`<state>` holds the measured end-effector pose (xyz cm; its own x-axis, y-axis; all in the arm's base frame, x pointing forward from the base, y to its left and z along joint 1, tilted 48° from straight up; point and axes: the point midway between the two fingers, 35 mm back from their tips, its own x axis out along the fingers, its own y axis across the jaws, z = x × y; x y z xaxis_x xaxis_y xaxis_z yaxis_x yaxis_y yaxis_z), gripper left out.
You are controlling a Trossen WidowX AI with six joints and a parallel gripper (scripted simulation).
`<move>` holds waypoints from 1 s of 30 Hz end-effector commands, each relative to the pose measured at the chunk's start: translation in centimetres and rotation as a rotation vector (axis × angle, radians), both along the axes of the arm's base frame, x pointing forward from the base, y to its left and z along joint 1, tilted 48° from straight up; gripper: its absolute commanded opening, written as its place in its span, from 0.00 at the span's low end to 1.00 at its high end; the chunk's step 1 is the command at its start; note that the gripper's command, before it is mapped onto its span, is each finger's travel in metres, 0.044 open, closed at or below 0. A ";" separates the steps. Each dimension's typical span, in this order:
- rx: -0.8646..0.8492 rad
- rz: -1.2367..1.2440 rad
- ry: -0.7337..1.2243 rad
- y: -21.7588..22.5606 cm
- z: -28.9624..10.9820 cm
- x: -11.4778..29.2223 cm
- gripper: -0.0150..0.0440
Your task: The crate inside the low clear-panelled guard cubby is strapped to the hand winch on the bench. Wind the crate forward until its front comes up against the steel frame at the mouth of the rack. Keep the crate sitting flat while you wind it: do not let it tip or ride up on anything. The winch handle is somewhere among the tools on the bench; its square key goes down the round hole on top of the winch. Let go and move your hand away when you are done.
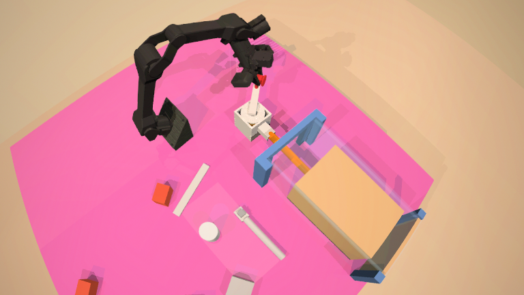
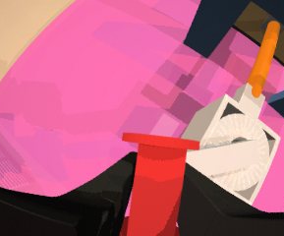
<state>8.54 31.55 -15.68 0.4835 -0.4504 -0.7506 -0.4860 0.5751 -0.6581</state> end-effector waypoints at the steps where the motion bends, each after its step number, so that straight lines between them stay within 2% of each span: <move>1: -0.021 -0.003 0.016 -1.0 0.5 -1.0 0.25; 30: -0.025 -0.003 0.018 -4.1 3.2 -2.7 0.25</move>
